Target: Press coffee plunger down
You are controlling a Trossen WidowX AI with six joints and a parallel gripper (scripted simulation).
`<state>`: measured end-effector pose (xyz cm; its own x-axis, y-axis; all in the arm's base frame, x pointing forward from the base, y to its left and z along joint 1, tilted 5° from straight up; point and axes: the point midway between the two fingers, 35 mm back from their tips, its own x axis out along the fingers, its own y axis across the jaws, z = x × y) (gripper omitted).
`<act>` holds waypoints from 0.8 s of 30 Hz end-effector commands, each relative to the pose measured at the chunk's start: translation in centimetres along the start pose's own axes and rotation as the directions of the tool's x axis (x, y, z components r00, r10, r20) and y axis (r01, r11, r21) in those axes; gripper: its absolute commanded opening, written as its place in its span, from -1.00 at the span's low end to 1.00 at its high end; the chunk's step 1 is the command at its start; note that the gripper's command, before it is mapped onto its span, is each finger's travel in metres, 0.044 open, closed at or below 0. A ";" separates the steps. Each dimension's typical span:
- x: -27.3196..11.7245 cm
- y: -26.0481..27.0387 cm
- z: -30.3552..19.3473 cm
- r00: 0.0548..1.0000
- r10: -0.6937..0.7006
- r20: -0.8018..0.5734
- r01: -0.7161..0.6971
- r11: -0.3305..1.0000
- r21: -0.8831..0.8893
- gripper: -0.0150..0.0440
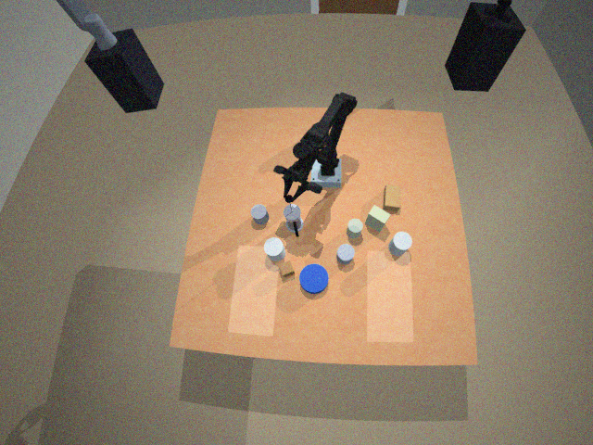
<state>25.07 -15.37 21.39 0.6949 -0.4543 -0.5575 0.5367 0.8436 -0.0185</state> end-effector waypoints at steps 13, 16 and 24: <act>1.6 0.0 -1.9 1.000 0.001 0.000 -0.001 1.000 -0.002 -0.08; 1.9 0.0 -2.3 1.000 0.001 0.000 -0.001 1.000 -0.002 -0.08; 2.8 0.0 -3.3 1.000 0.001 0.000 -0.001 1.000 -0.002 -0.08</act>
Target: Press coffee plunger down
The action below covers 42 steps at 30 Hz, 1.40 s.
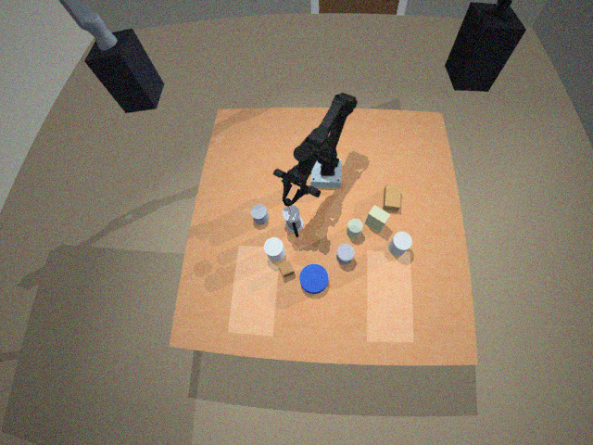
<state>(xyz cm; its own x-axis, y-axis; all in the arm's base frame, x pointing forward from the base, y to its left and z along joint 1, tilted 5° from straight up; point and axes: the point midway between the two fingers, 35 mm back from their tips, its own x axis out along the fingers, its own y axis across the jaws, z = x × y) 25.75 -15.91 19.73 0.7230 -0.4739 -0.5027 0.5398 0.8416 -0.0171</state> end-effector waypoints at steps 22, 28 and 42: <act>3.0 0.0 -5.5 0.998 0.003 -0.064 -0.004 1.000 -0.005 -0.08; 3.6 0.0 -6.3 0.998 0.003 -0.064 -0.004 1.000 -0.005 -0.08; 5.0 -0.1 -6.6 0.998 0.003 -0.063 -0.004 1.000 -0.005 -0.08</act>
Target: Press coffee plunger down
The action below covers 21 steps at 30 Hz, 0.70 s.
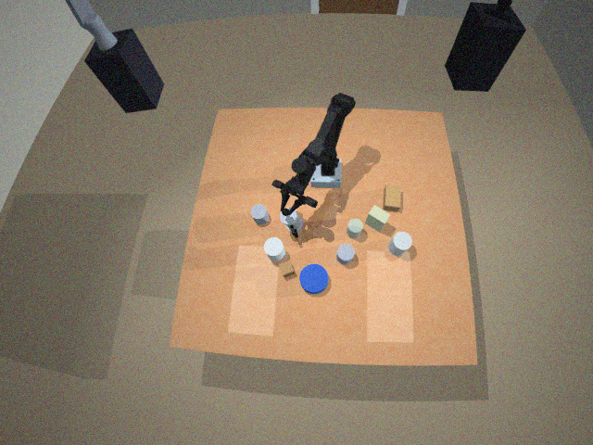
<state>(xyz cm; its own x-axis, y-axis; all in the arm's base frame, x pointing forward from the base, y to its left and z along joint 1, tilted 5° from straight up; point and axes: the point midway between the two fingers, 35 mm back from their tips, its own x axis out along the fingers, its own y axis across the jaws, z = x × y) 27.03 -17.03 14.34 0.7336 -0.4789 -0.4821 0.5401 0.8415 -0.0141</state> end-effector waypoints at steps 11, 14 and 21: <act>1.2 0.0 -2.4 0.996 0.002 -0.087 -0.002 1.000 -0.008 -0.08; 1.3 0.0 -2.4 0.996 0.002 -0.087 -0.002 1.000 -0.008 -0.08; 1.4 0.0 -2.2 0.996 0.002 -0.087 -0.002 1.000 -0.008 -0.08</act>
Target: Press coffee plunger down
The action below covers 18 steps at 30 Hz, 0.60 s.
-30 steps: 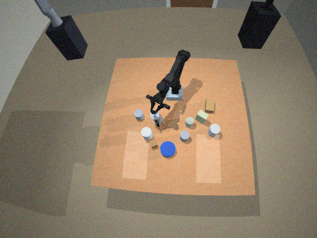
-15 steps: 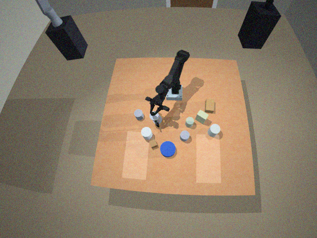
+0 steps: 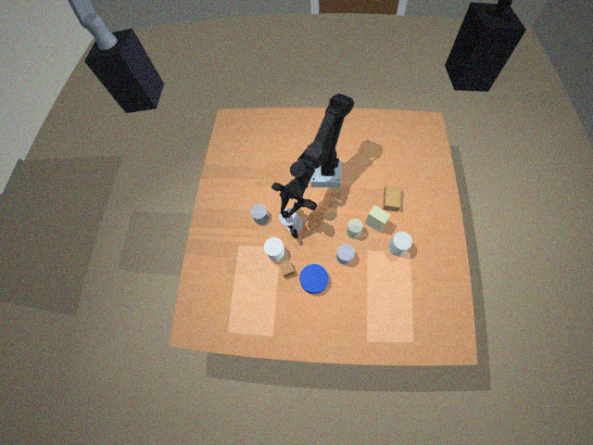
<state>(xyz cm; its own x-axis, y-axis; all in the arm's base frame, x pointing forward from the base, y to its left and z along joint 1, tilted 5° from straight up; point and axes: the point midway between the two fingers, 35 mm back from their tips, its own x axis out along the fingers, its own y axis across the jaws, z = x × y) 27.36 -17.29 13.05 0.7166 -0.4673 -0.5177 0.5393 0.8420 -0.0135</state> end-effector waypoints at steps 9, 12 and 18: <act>0.6 0.0 -1.1 0.999 0.001 -0.045 -0.001 1.000 -0.008 -0.08; 0.7 0.0 -1.1 0.999 0.001 -0.045 -0.001 1.000 -0.008 -0.08; 0.8 0.0 -1.0 0.999 0.001 -0.045 -0.001 1.000 -0.008 -0.08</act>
<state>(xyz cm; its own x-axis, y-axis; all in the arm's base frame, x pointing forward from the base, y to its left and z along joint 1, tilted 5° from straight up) 27.54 -17.41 12.53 0.7080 -0.4622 -0.5339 0.5390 0.8422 -0.0142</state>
